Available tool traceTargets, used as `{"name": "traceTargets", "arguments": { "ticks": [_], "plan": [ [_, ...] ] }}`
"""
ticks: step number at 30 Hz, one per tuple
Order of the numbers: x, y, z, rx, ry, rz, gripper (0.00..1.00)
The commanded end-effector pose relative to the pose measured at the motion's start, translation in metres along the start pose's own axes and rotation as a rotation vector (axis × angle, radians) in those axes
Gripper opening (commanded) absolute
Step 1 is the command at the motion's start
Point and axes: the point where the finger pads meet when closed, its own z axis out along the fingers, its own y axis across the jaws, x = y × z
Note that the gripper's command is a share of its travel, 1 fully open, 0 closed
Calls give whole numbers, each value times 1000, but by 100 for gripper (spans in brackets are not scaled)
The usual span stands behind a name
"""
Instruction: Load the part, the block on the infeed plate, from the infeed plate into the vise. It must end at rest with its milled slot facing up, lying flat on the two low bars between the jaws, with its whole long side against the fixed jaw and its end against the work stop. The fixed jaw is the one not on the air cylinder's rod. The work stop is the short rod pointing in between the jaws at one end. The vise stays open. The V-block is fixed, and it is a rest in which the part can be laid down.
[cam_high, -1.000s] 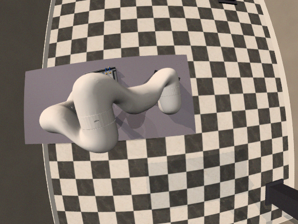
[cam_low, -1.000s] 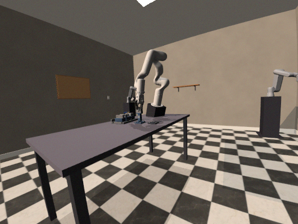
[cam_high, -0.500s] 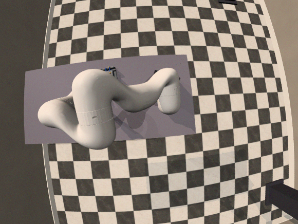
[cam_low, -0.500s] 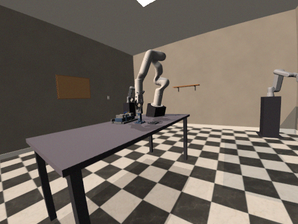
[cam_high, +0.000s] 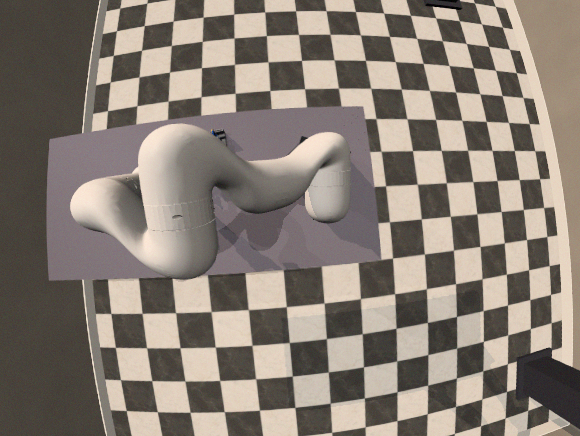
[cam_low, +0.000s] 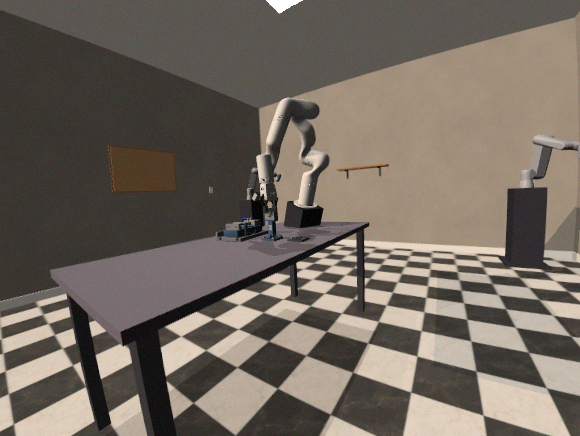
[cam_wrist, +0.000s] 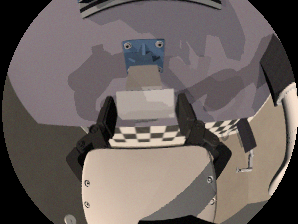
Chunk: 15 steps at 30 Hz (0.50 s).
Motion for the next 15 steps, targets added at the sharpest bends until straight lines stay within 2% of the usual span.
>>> {"name": "traceTargets", "arguments": {
  "ticks": [1,3,5,15],
  "plan": [
    [1,0,0,8,-72,-2,89],
    [1,0,0,8,-109,-2,89],
    [1,0,0,8,-109,-2,89],
    [3,0,0,8,-277,-3,89]
  ]
}}
